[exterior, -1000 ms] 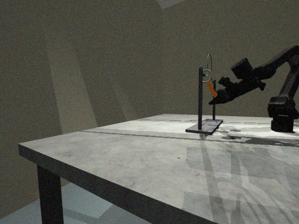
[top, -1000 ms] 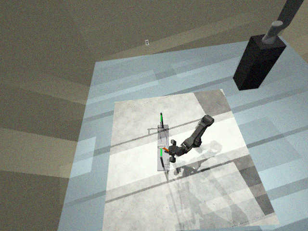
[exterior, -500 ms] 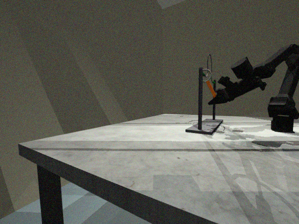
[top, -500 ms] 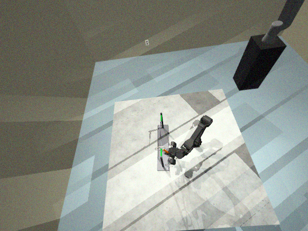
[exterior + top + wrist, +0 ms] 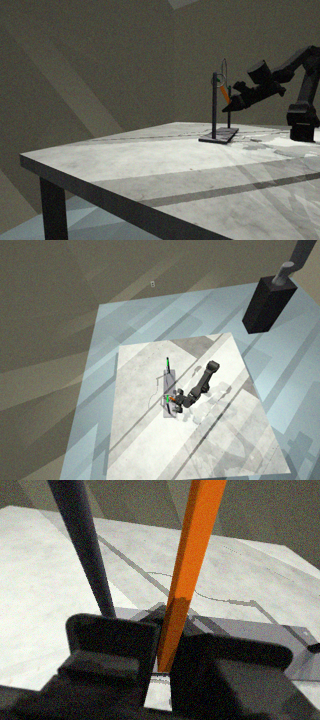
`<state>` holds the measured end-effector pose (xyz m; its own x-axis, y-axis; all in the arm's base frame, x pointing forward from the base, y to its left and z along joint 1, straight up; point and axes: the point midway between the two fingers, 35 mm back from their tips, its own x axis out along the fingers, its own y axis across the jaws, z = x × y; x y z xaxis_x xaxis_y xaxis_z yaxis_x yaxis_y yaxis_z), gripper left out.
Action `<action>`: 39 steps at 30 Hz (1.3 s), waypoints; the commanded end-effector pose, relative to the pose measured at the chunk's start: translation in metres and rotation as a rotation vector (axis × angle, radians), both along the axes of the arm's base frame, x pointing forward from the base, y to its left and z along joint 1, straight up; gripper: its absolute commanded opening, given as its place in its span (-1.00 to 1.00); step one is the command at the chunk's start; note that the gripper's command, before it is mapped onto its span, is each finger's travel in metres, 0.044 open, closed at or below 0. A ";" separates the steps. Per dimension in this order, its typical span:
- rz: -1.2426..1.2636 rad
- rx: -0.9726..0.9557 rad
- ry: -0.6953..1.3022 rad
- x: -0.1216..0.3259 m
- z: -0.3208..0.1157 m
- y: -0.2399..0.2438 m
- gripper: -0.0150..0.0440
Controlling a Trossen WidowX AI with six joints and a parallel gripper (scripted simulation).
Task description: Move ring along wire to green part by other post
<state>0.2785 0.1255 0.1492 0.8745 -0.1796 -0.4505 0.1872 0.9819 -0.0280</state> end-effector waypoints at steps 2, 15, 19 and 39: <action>-0.007 -0.001 -0.003 0.001 0.000 0.005 -1.00; -0.008 -0.001 -0.003 0.002 -0.011 0.008 -1.00; -0.008 -0.001 -0.003 0.002 -0.017 0.008 -1.00; -0.008 -0.002 -0.003 0.002 -0.021 0.008 -1.00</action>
